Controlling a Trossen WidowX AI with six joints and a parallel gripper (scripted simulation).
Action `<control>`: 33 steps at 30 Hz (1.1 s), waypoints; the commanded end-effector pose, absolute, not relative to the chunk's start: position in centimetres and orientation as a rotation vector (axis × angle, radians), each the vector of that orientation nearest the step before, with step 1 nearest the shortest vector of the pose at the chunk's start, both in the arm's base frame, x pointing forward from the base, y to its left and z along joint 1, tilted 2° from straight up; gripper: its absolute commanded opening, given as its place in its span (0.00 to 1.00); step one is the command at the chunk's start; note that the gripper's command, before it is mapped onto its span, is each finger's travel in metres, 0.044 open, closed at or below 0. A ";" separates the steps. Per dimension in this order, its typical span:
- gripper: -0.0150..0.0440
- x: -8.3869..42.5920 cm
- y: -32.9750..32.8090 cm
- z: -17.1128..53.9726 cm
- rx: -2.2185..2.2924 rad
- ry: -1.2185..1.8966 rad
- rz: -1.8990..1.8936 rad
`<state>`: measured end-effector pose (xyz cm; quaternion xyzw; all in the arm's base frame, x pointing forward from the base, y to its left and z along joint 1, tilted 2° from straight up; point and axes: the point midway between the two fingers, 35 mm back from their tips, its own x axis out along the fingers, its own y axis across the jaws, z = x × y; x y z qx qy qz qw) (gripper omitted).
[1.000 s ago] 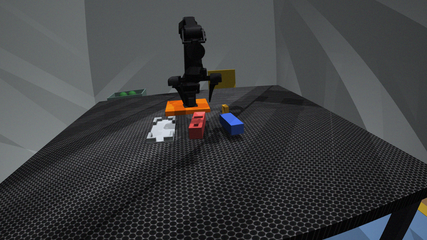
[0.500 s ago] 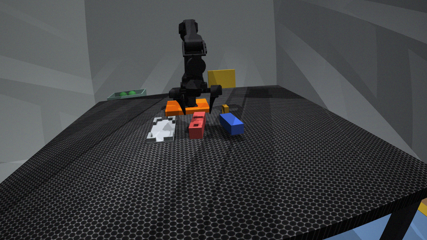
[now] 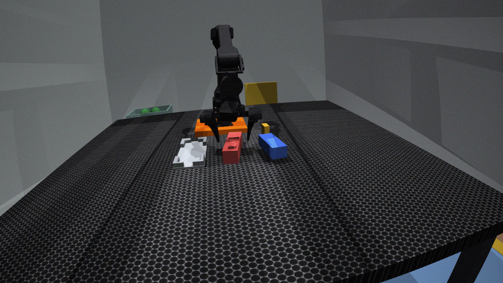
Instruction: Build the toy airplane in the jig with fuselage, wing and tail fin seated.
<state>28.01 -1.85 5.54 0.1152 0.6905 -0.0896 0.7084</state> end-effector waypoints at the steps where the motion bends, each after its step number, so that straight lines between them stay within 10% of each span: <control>1: 1.00 27.9 -1.9 4.6 0.256 1.543 -0.207; 15: 1.00 27.8 -1.8 2.6 0.256 1.543 -0.207; 25: 0.56 27.8 -1.8 2.6 0.256 1.543 -0.207; 33: 0.40 27.8 -1.8 2.6 0.256 1.543 -0.207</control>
